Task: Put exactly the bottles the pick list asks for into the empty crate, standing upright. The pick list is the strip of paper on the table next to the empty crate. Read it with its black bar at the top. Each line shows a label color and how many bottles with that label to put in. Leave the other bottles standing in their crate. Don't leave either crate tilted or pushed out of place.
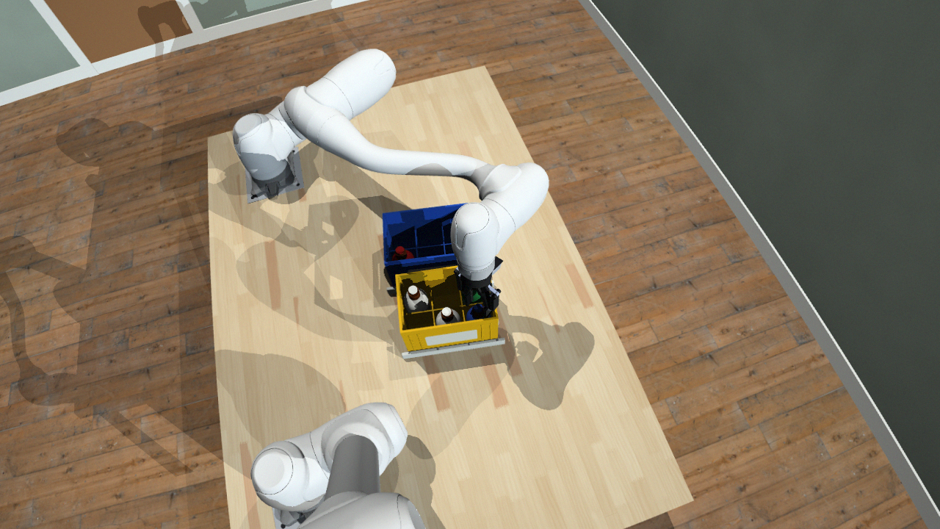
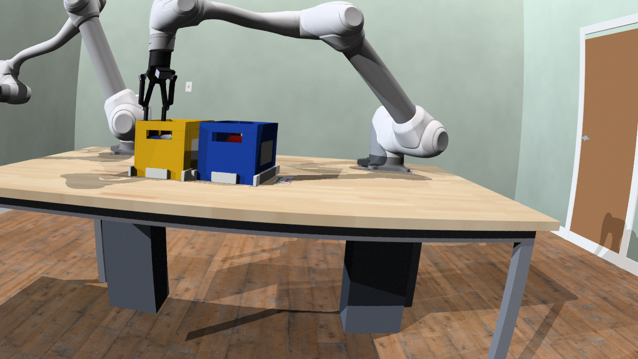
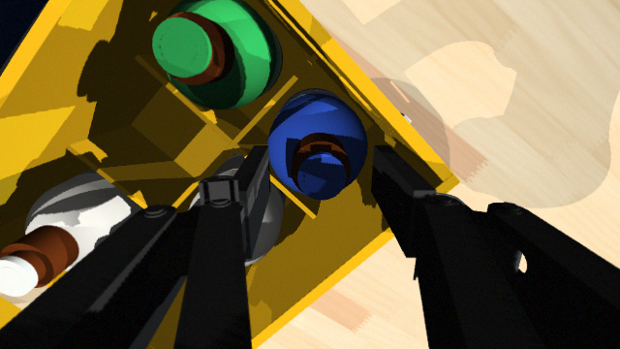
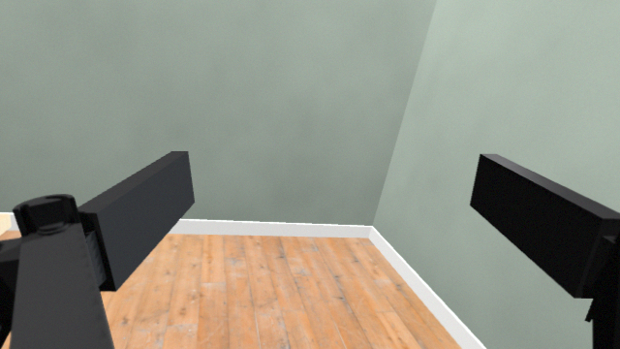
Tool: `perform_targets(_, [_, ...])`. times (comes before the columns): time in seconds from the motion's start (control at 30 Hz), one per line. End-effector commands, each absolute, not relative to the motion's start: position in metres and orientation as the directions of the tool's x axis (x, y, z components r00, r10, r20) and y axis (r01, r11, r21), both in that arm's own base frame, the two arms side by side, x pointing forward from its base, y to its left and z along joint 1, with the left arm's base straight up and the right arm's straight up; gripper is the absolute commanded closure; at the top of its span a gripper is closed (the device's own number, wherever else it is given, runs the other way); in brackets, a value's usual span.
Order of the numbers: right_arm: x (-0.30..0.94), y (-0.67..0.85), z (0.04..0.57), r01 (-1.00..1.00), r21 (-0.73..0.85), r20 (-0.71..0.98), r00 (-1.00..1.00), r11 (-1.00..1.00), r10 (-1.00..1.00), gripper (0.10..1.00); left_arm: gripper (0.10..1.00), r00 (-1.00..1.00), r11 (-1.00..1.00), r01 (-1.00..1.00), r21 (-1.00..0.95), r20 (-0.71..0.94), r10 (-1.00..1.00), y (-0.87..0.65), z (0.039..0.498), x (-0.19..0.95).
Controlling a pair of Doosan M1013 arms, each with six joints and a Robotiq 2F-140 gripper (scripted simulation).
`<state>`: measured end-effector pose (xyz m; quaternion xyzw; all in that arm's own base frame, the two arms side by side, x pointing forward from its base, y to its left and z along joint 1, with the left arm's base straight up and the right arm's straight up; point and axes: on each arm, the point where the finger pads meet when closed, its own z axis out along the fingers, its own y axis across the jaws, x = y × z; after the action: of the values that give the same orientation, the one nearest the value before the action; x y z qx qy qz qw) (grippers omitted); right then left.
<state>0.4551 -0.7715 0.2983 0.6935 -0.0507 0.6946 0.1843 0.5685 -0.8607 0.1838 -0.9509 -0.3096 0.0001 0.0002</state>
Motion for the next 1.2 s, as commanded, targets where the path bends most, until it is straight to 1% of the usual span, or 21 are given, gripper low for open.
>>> perform_targets(0.0, [0.455,-0.772,0.300,-0.326,0.187,0.982,0.029,-0.927,0.187,0.098,0.656,0.808,-0.808,0.589,0.001,0.000,0.589,-0.861,0.182,0.569])
perform_targets(0.3, [0.455,-0.772,0.300,-0.326,0.187,0.982,0.029,-0.927,0.187,0.098,0.656,0.808,-0.808,0.589,0.001,0.000,0.589,-0.861,0.170,0.569])
perform_targets(0.73, [0.455,-0.772,0.300,-0.326,0.187,0.982,0.029,-0.927,0.187,0.098,0.656,0.808,-0.808,0.589,0.002,0.000,0.589,-0.861,0.170,0.569])
perform_targets(0.77, [0.455,-0.772,0.300,-0.326,0.187,0.982,0.029,-0.927,0.187,0.098,0.999,0.808,-0.808,0.589,0.002,0.000,0.589,-0.861,0.173,0.569])
perform_targets(1.17, [0.455,-0.772,0.300,-0.326,0.187,0.982,0.029,-0.927,0.187,0.098,0.999,0.808,-0.808,0.589,0.001,0.000,0.589,-0.861,0.173,0.569])
